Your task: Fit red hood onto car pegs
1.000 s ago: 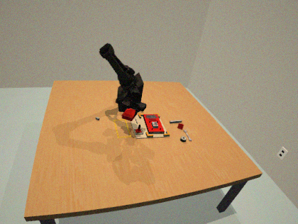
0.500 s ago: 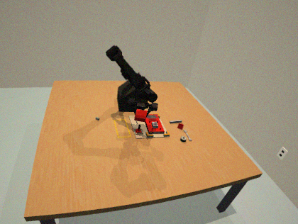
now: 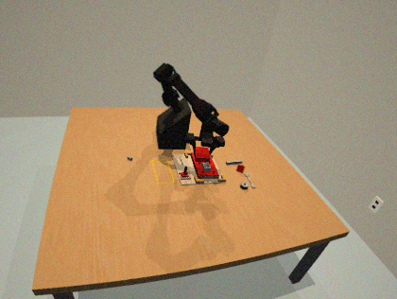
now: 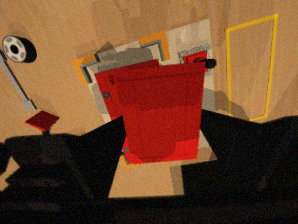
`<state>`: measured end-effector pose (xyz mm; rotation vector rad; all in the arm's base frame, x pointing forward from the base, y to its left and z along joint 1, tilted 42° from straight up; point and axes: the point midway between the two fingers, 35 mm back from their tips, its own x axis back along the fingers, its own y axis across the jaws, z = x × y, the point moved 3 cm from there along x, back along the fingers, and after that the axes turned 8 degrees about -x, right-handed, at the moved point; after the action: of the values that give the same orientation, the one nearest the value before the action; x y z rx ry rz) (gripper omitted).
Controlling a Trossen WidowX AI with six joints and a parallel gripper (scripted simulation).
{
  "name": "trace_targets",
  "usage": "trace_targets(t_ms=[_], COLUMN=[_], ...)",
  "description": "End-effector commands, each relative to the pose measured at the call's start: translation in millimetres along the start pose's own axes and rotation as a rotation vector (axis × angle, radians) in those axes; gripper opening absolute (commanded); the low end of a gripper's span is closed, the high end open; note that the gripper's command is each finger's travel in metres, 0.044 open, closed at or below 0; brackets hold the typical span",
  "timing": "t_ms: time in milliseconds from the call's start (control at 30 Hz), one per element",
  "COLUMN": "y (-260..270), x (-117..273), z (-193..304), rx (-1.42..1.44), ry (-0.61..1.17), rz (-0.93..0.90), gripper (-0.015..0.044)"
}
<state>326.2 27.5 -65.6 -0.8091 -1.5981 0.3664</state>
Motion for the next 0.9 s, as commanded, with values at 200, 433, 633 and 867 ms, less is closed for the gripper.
trace_targets(t_ms=[200, 433, 633, 867], y=[38.4, 35.8, 38.7, 38.6], x=[0.7, -13.4, -46.8, -49.8], z=[16.3, 15.9, 17.1, 15.9], rx=[0.109, 0.111, 0.111, 0.111], ry=[-0.014, -0.015, -0.015, -0.015], rz=[0.008, 0.009, 0.011, 0.011], gripper=[0.0, 0.0, 0.0, 0.0])
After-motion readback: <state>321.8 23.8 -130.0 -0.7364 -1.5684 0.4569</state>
